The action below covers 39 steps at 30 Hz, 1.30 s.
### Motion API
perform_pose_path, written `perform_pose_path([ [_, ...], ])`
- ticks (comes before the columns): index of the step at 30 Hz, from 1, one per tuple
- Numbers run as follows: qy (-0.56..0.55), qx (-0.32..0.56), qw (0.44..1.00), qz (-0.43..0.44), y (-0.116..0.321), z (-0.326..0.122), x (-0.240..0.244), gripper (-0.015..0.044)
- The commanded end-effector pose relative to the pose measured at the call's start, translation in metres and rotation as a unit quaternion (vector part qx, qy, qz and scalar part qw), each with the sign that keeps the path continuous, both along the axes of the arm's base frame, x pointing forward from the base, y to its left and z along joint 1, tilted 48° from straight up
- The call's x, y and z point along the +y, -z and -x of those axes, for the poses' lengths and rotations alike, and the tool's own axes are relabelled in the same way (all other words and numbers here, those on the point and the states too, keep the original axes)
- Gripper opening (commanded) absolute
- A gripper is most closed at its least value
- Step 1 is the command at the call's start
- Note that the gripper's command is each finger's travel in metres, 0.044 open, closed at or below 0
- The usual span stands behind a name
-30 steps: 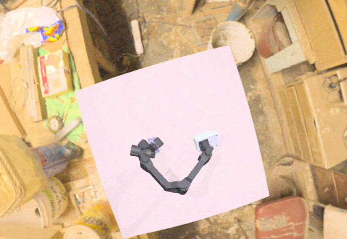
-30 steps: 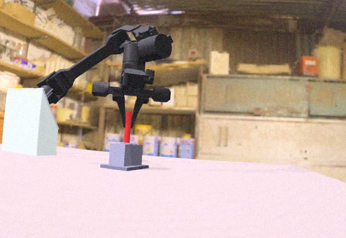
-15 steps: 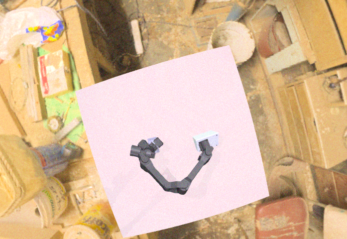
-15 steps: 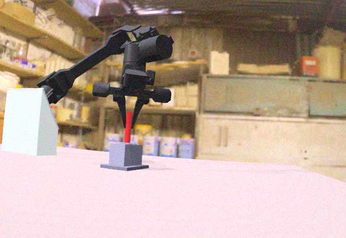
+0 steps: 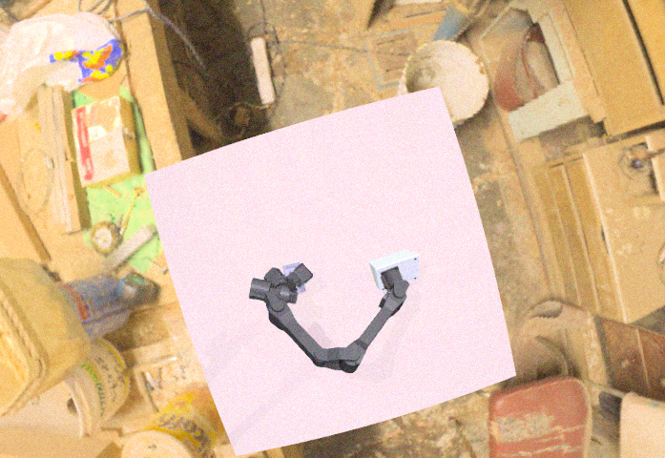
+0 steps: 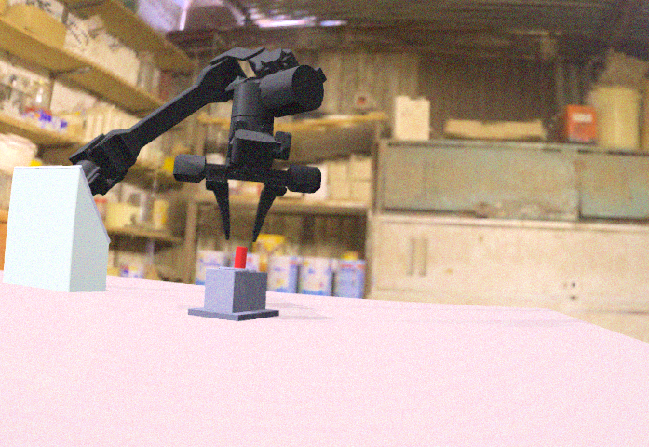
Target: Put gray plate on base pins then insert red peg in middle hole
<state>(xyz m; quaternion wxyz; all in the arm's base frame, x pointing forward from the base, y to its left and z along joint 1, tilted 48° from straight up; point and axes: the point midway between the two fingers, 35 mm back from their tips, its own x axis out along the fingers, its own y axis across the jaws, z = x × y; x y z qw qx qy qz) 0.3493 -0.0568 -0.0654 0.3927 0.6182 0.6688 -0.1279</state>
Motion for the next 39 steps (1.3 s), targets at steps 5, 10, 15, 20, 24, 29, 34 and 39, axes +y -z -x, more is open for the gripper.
perform_pose_path([
  [5,0.000,0.000,1.000,0.000,0.000,0.000,0.000,0.0150],
  [10,0.006,0.000,1.000,-0.002,-0.003,0.001,-0.003,0.0150],
  [15,0.006,0.000,1.000,-0.002,-0.004,0.002,-0.005,0.0150],
  [20,0.006,0.000,1.000,-0.002,-0.006,0.003,-0.007,0.0150],
  [24,0.006,0.000,1.000,-0.002,-0.008,0.003,-0.009,0.0150],
  [29,0.006,0.000,1.000,-0.002,-0.010,0.004,-0.010,0.0150],
  [34,0.006,0.000,1.000,-0.001,-0.013,0.004,-0.012,0.0150],
  [39,0.006,0.000,1.000,-0.001,-0.015,0.005,-0.013,0.0150],
])
